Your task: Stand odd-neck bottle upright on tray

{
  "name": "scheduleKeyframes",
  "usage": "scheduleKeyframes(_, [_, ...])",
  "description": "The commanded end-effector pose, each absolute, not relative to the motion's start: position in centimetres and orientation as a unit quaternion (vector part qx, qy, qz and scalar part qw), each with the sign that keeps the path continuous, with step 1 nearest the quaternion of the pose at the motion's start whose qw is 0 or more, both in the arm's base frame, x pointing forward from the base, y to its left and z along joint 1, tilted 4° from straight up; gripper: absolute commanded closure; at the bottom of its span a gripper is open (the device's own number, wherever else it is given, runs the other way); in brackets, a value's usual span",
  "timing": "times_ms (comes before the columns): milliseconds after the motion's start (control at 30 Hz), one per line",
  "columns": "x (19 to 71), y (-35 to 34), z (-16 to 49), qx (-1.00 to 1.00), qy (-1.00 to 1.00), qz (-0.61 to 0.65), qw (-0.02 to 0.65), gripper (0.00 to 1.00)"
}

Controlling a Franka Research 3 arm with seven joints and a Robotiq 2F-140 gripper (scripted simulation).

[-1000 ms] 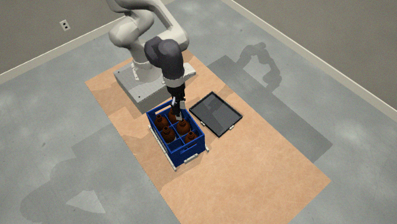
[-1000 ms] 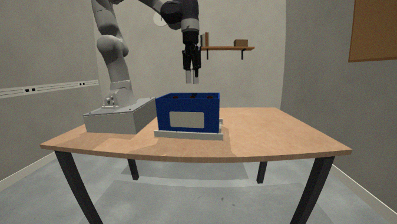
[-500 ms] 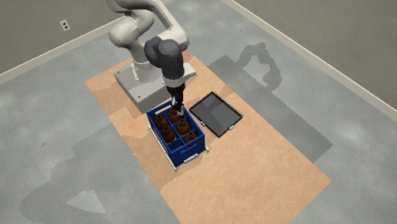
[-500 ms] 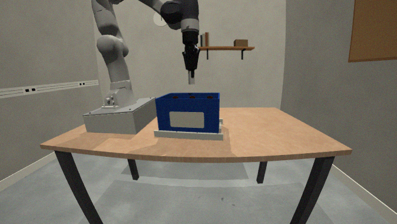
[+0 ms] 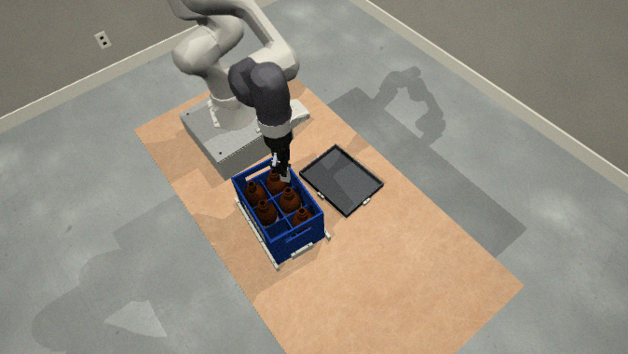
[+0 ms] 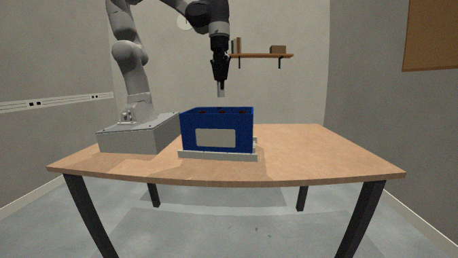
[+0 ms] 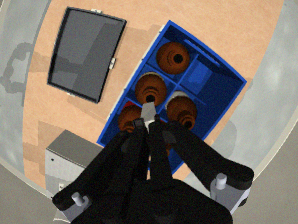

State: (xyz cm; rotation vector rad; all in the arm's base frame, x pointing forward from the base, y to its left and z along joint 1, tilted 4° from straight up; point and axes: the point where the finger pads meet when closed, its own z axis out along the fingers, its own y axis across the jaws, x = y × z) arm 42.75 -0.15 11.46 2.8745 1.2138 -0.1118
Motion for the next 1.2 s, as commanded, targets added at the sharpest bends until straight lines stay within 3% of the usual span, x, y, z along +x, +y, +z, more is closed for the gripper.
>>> scheduleKeyframes(0, [42.8,-0.1,11.6,0.921,0.388,-0.036,0.011,0.90])
scheduleKeyframes(167, [42.9,-0.2,11.6,0.921,0.388,-0.036,0.011,0.90])
scheduleKeyframes(467, [51.4,-8.3,11.5,0.921,0.388,-0.036,0.010,0.90])
scheduleKeyframes(633, [51.7,-8.7,11.4,0.921,0.388,-0.036,0.011,0.90])
scheduleKeyframes(667, [51.7,-8.7,11.4,0.921,0.388,-0.036,0.011,0.56])
scheduleKeyframes(1167, [51.7,-8.7,11.4,0.921,0.388,-0.036,0.011,0.56])
